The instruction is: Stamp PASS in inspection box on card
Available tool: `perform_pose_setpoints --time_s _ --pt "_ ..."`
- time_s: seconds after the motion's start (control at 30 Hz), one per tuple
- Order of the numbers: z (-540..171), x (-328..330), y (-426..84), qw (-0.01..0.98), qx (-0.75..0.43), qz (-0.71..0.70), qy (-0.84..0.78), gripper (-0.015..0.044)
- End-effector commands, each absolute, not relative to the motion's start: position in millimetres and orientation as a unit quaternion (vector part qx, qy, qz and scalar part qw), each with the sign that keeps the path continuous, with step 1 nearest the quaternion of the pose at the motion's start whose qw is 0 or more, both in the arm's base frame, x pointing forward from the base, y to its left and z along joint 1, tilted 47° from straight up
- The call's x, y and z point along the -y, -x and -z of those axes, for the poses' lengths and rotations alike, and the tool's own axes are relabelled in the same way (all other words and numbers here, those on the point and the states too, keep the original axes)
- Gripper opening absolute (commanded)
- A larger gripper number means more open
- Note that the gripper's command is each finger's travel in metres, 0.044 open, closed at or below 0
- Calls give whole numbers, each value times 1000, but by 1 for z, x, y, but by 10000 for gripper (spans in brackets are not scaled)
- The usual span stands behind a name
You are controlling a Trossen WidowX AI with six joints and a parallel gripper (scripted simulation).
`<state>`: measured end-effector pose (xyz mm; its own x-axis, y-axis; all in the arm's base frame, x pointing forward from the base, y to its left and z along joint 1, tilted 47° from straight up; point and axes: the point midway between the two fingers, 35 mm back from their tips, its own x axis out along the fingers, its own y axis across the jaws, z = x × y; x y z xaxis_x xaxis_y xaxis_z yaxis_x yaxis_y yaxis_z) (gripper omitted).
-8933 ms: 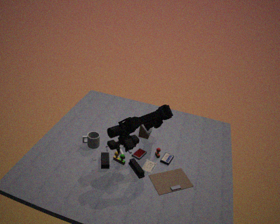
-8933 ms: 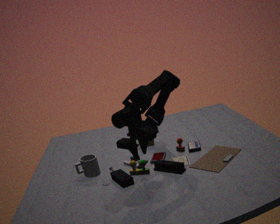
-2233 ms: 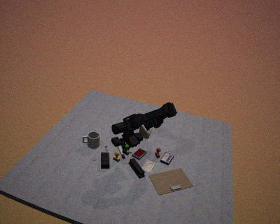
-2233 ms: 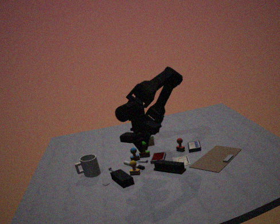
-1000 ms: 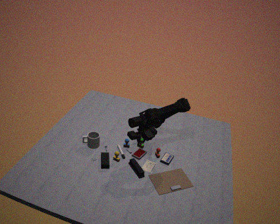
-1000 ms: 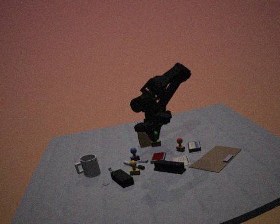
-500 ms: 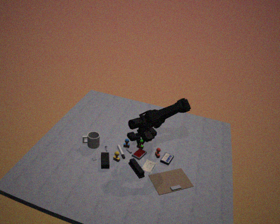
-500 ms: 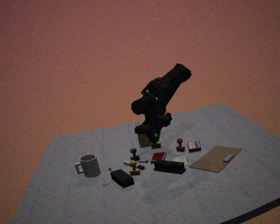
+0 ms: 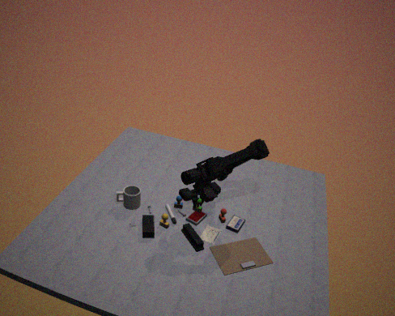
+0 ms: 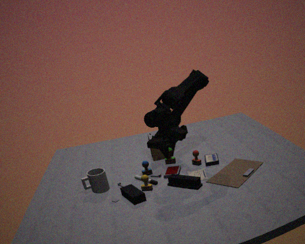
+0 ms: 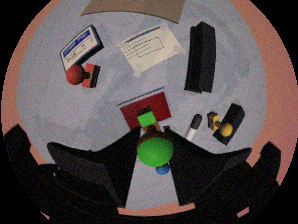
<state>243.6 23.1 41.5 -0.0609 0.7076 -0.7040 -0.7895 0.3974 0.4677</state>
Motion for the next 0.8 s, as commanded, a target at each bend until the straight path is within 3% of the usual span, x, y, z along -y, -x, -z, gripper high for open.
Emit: perform_pose_setpoints --time_s 0.0,0.77 --pt "-39 -27 -242 683 -481 -548 38 0" --pt "-29 -38 -240 683 -481 -548 38 0"
